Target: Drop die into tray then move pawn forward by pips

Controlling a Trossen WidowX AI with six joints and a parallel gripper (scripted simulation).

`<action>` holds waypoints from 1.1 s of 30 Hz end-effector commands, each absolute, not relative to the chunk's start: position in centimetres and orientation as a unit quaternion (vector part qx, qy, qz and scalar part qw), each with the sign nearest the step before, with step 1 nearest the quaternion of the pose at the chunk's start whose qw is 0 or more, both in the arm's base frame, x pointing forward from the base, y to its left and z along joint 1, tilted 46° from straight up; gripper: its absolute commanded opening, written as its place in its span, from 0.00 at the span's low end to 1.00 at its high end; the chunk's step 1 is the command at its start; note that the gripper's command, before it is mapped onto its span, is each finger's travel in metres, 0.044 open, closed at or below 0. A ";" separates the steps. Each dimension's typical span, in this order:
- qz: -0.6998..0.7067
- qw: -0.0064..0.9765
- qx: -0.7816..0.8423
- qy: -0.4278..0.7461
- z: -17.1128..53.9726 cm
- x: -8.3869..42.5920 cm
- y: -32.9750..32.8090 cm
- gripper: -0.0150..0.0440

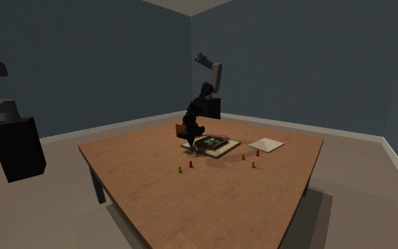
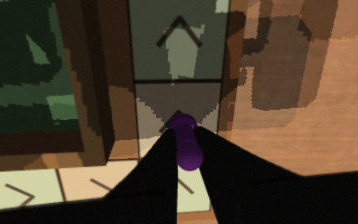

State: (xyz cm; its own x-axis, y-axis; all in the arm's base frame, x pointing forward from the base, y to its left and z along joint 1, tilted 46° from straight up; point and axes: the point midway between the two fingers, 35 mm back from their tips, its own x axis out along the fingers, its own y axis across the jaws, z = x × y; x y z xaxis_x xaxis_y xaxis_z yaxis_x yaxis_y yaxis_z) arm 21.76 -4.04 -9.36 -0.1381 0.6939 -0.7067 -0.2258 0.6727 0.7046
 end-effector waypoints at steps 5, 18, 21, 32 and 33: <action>0.362 0.633 0.179 0.660 -8.9 22.1 -4.6 0.25; 0.353 0.634 0.180 0.665 -3.8 23.4 -10.3 0.25; 0.354 0.633 0.180 0.664 -2.6 23.4 -11.4 0.25; 0.360 0.633 0.178 0.662 -0.6 23.7 -12.9 0.25; 0.359 0.633 0.177 0.662 -0.8 24.2 -12.8 0.25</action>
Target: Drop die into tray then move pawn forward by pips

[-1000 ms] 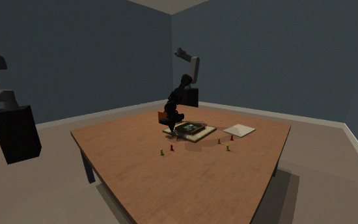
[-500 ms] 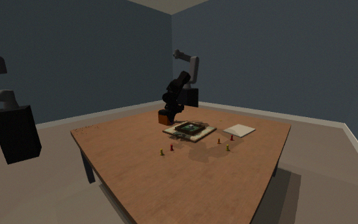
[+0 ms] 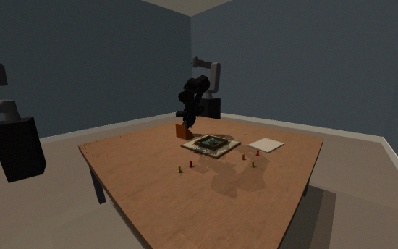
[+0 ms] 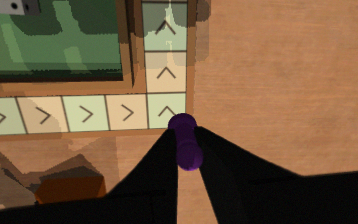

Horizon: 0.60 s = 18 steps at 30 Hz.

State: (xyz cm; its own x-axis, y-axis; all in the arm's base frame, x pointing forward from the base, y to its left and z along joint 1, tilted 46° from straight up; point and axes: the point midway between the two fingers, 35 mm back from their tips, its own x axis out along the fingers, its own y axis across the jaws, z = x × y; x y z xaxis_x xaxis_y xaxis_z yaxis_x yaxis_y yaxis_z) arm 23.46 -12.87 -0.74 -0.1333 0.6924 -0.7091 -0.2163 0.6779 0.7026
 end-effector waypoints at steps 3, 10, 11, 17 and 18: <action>0.357 0.635 0.176 0.662 -1.4 26.1 -12.0 0.25; 0.359 0.634 0.168 0.664 -2.9 30.1 -9.6 0.25; 0.359 0.634 0.166 0.664 -3.1 30.5 -9.2 0.25; 0.362 0.634 0.166 0.663 -4.1 33.3 -6.9 0.25; 0.362 0.635 0.168 0.662 -4.3 33.8 -6.5 0.25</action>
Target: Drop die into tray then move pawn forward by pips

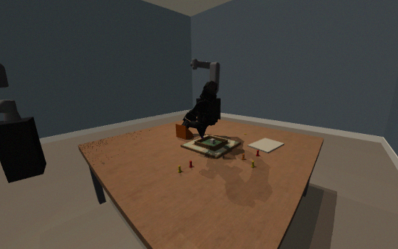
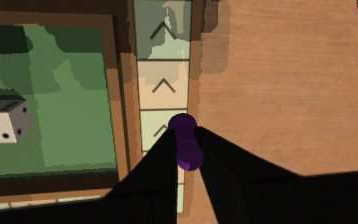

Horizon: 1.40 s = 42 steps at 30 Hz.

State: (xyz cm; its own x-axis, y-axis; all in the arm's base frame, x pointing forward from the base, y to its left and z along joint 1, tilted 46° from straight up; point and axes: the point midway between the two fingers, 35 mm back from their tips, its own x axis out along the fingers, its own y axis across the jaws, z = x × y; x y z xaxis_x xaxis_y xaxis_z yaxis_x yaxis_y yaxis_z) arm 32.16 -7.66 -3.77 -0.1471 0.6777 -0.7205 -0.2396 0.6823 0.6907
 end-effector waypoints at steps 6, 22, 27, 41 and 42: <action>0.364 0.635 0.178 0.658 -5.1 36.0 -4.3 0.25; 0.364 0.635 0.179 0.657 -7.6 35.6 -1.8 0.25; 0.364 0.635 0.179 0.657 -7.9 35.5 -1.5 0.25; 0.366 0.634 0.176 0.658 -8.5 35.4 -0.9 0.52; 0.366 0.634 0.176 0.658 -8.5 35.4 -0.9 0.57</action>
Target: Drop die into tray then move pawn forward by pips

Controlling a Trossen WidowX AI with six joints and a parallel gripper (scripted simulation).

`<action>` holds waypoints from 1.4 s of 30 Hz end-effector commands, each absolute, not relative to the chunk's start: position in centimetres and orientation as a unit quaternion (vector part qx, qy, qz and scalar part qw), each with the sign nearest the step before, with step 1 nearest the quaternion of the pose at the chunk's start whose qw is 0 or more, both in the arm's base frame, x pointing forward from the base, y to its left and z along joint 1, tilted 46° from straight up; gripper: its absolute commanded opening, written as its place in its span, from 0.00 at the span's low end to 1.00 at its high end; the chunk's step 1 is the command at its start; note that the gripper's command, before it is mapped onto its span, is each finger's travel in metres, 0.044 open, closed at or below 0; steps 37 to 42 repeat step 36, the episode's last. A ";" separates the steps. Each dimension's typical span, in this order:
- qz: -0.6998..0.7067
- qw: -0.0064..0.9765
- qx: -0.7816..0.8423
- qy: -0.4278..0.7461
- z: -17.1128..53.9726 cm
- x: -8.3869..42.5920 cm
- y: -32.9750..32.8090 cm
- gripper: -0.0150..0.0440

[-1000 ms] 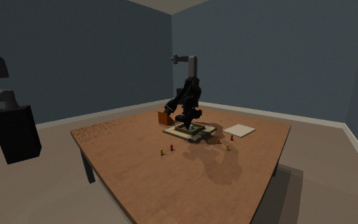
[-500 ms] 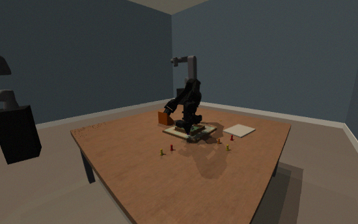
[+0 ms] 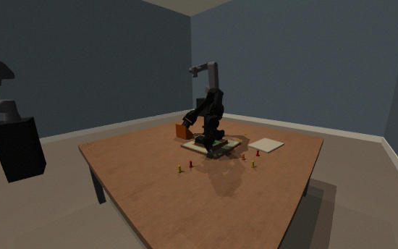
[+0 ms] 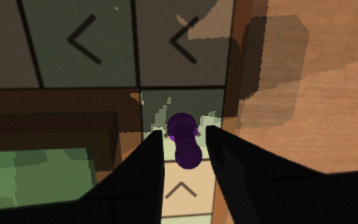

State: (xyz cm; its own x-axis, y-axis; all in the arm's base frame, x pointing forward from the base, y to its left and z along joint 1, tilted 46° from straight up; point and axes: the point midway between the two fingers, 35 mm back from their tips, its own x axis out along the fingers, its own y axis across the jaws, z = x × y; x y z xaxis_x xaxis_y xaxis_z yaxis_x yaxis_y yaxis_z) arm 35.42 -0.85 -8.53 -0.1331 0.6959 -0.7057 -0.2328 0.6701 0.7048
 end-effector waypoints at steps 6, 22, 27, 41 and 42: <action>0.364 0.635 0.178 0.658 -5.8 36.0 -3.6 0.83; 0.342 0.630 0.193 0.670 2.8 27.9 -7.2 1.00; 0.332 0.623 0.206 0.677 6.7 21.6 -6.9 1.00; 0.335 0.632 0.198 0.671 4.5 25.8 -7.4 1.00; 0.335 0.632 0.198 0.671 4.5 25.8 -7.4 1.00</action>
